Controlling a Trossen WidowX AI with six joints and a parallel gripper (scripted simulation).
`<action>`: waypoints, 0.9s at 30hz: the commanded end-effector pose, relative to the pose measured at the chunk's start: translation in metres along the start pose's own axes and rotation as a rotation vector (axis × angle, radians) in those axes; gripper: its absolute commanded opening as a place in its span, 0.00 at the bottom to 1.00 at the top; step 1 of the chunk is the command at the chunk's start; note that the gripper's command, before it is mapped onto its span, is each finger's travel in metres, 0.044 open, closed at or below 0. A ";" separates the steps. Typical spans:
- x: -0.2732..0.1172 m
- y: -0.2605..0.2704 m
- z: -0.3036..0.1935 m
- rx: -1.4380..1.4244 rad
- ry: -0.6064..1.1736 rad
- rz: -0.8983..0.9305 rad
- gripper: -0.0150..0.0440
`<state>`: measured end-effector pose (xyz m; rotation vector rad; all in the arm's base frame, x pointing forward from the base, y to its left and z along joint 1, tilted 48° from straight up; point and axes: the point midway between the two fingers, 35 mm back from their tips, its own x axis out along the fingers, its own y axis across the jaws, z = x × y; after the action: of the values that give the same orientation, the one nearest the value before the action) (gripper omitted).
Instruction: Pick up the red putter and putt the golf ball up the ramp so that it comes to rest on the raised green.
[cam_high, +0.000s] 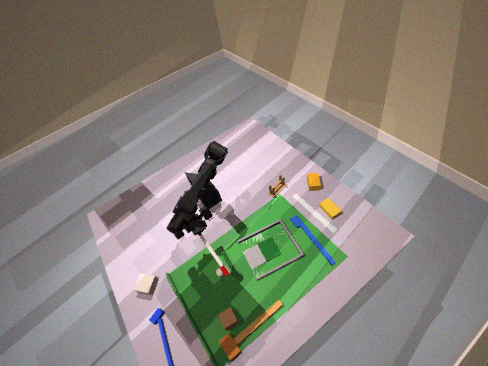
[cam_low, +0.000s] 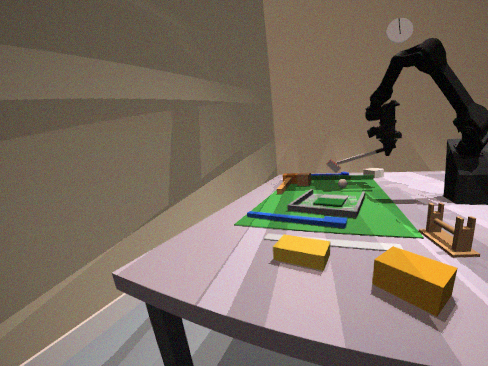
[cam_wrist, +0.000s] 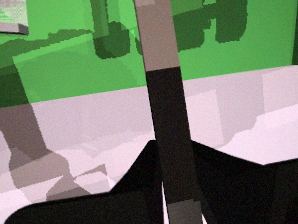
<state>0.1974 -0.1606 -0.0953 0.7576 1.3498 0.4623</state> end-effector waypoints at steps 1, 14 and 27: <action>0.000 -0.026 -0.015 0.133 -0.002 -0.001 0.25; 0.007 -0.037 -0.025 0.202 0.004 0.007 0.25; 0.044 -0.036 -0.026 0.201 0.003 0.009 0.25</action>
<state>0.1736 -0.1499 -0.1513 0.9255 1.4257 0.3484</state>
